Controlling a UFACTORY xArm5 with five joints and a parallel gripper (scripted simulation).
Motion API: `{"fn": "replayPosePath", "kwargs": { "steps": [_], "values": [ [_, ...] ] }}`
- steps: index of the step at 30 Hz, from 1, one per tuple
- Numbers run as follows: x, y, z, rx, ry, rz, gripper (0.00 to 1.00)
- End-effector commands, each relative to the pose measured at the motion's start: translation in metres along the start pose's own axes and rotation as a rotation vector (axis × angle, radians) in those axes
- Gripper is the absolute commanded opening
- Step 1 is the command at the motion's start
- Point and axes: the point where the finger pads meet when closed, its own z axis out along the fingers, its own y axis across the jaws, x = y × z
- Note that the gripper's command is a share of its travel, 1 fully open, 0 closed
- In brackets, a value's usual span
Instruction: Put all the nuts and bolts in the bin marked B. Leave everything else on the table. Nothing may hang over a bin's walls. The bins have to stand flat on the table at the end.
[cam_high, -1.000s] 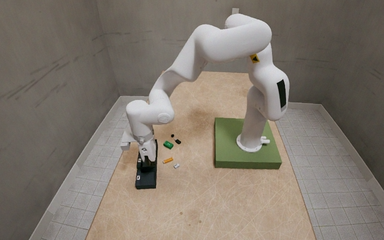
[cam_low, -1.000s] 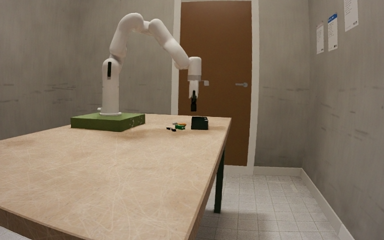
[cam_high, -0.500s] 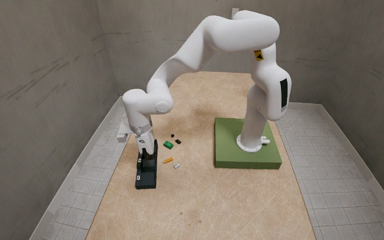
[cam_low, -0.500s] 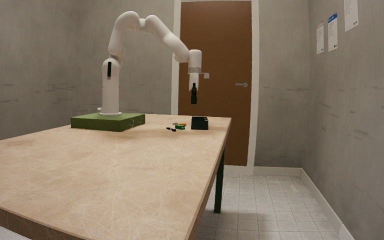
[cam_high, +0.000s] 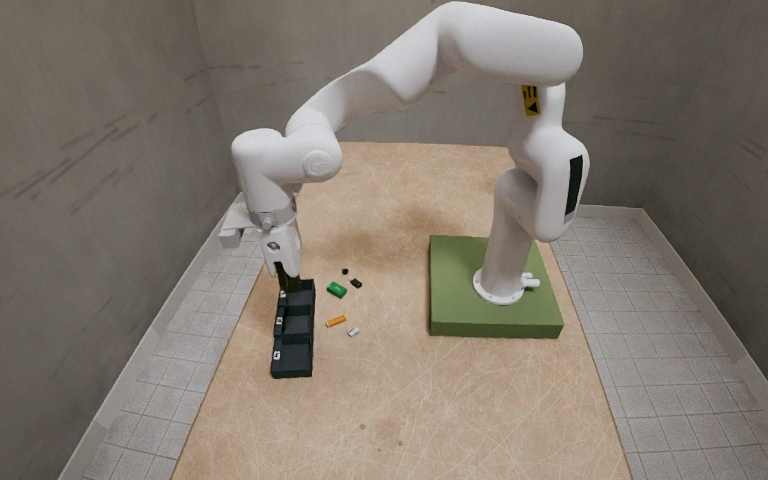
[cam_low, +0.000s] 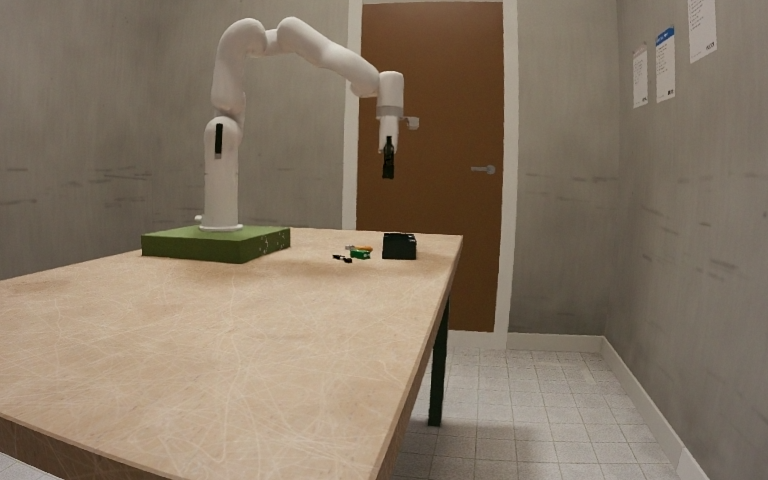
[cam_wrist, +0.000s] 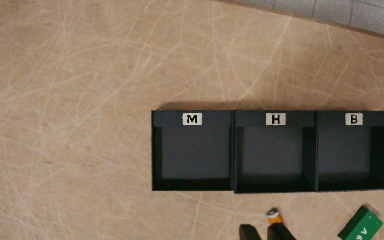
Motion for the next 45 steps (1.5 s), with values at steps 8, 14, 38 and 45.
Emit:
{"fn": "replayPosePath", "kwargs": {
  "steps": [8, 14, 38, 45],
  "values": [
    [-0.017, 0.048, 0.024, 0.001, 0.004, 0.283, 0.32],
    [-0.03, 0.083, 0.044, 0.0, 0.0, 0.462, 0.32],
    [-0.085, 0.229, 0.125, 0.001, 0.004, 0.966, 0.32],
    [-0.089, 0.243, 0.129, 0.001, 0.004, 0.966, 0.32]
  ]
}}
